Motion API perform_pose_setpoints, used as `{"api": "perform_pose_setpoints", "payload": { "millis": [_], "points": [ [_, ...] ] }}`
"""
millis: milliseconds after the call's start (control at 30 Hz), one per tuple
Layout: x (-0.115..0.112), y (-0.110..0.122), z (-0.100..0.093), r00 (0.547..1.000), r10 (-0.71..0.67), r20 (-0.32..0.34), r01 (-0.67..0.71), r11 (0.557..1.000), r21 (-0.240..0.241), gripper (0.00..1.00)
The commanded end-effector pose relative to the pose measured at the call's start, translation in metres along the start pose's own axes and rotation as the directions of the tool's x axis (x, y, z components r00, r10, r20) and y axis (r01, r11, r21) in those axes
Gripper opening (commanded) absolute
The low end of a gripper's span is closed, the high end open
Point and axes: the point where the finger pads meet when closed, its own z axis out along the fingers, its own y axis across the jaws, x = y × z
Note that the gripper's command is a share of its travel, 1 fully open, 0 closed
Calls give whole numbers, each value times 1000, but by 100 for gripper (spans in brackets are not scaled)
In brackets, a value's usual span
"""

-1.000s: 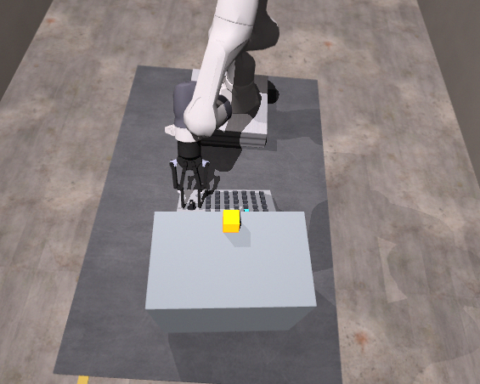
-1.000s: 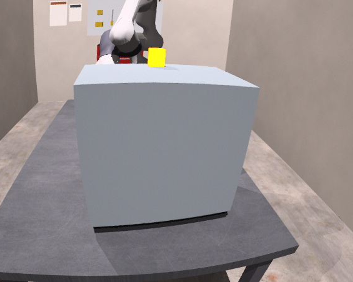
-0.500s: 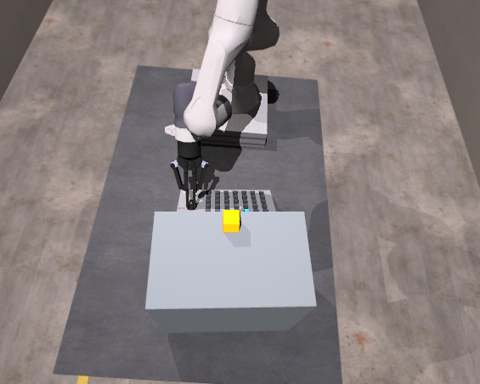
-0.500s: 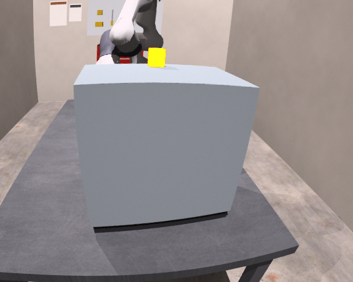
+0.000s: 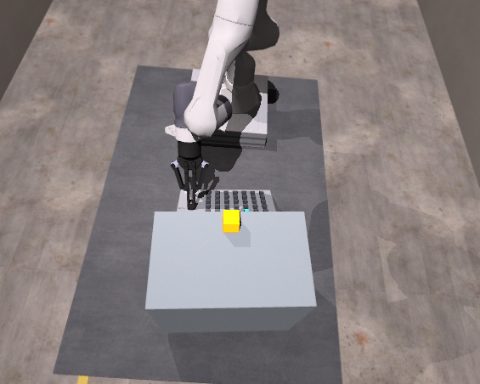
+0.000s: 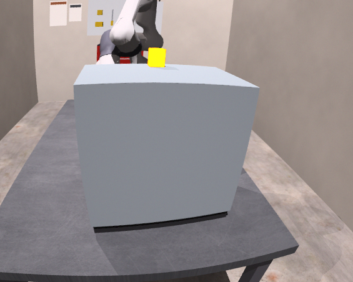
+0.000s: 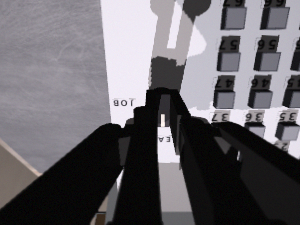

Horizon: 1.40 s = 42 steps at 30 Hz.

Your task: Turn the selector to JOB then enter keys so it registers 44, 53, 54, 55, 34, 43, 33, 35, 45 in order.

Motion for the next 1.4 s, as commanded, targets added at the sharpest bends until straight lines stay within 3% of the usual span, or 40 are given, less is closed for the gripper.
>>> {"api": "perform_pose_setpoints", "payload": {
  "millis": [0, 833, 1367],
  "points": [
    [-1, 0, 1, 1000, -1, 2, 1, 1000, 0, 10],
    [-1, 0, 1, 1000, 13, 2, -13, 1000, 0, 10],
    [-1, 0, 1, 984, 178, 2, -178, 984, -1, 10]
  ]
}}
